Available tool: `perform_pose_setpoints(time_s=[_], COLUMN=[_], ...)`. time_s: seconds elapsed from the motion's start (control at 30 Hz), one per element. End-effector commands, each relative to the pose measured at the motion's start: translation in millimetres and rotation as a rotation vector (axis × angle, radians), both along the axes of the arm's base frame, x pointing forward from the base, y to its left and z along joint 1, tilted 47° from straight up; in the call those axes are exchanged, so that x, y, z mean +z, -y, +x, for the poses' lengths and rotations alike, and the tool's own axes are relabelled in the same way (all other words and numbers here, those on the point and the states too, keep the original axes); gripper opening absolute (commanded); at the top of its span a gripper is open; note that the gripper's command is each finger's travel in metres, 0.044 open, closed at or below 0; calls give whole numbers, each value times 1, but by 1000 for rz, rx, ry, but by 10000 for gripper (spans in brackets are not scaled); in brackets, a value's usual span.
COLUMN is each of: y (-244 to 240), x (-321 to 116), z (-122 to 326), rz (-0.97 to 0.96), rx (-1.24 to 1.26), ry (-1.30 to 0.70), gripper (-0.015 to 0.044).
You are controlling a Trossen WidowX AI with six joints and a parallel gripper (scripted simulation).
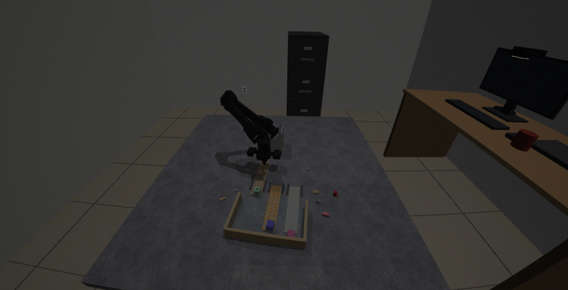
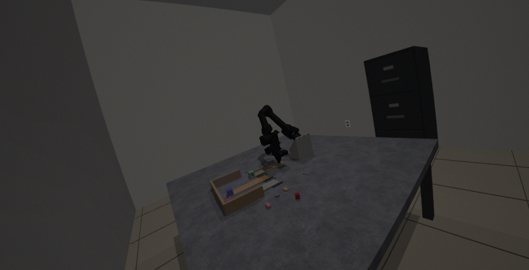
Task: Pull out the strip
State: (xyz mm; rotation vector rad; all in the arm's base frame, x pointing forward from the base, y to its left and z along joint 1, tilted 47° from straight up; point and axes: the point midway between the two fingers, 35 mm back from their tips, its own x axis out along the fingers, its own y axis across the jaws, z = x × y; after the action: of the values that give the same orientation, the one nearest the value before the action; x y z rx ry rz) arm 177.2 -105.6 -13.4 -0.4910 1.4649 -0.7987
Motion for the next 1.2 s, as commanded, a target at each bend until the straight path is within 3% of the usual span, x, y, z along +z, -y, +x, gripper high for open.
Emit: perform_pose_setpoints(time_s=[0.0, 0.57, 0.77, 0.97, 1.17], y=[1, 1, -29, -30, -24], x=[-3, -3, 27, 29, 28], z=[-10, -10, 5, 3, 27], rz=[7, 7, 9, 9, 12], rx=[-11, -11, -10, -11, 19], ry=[-25, -25, -23, -24, -55], gripper=[0, 0, 0, 0, 157])
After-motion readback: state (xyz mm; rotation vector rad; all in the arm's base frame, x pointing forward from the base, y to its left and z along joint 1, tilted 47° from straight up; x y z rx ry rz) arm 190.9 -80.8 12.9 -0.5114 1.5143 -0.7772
